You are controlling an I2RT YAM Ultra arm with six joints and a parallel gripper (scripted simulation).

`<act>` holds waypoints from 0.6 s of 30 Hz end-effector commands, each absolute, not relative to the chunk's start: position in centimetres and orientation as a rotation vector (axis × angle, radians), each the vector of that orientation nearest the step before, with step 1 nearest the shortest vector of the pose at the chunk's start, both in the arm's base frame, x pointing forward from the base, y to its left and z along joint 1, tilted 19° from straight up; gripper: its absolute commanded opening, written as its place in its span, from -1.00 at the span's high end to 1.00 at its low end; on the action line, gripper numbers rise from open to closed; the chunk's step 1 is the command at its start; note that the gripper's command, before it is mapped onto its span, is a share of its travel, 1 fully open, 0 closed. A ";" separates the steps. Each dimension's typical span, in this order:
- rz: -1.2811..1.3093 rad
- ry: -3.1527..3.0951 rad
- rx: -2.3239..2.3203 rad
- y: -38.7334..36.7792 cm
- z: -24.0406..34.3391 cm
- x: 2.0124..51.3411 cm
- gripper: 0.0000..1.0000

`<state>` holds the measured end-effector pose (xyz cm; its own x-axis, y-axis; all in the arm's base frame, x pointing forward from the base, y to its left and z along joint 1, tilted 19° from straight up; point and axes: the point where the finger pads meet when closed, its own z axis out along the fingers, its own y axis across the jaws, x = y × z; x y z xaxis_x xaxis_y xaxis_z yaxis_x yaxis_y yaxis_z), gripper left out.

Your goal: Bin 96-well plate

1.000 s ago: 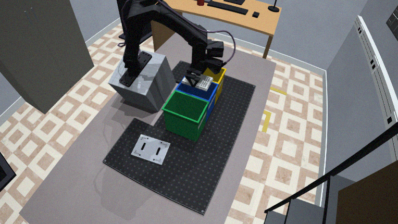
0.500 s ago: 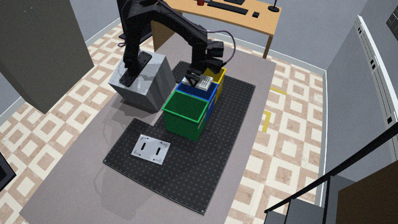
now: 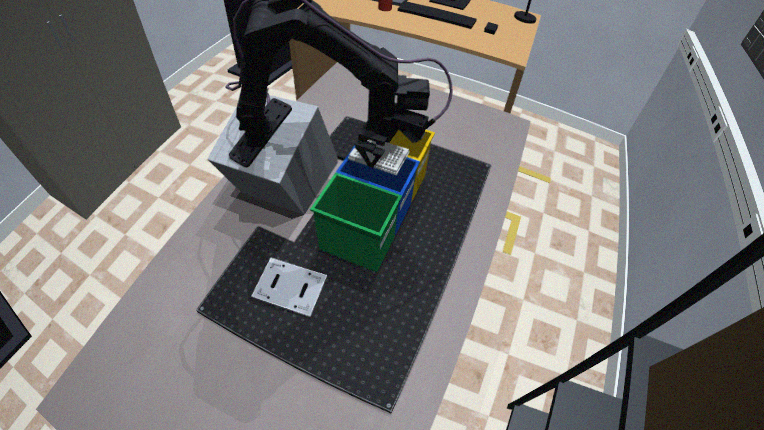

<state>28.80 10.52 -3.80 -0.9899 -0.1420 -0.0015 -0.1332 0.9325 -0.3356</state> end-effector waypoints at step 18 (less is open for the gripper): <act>-0.529 3.061 -0.226 10.6 -5.1 29.2 1.00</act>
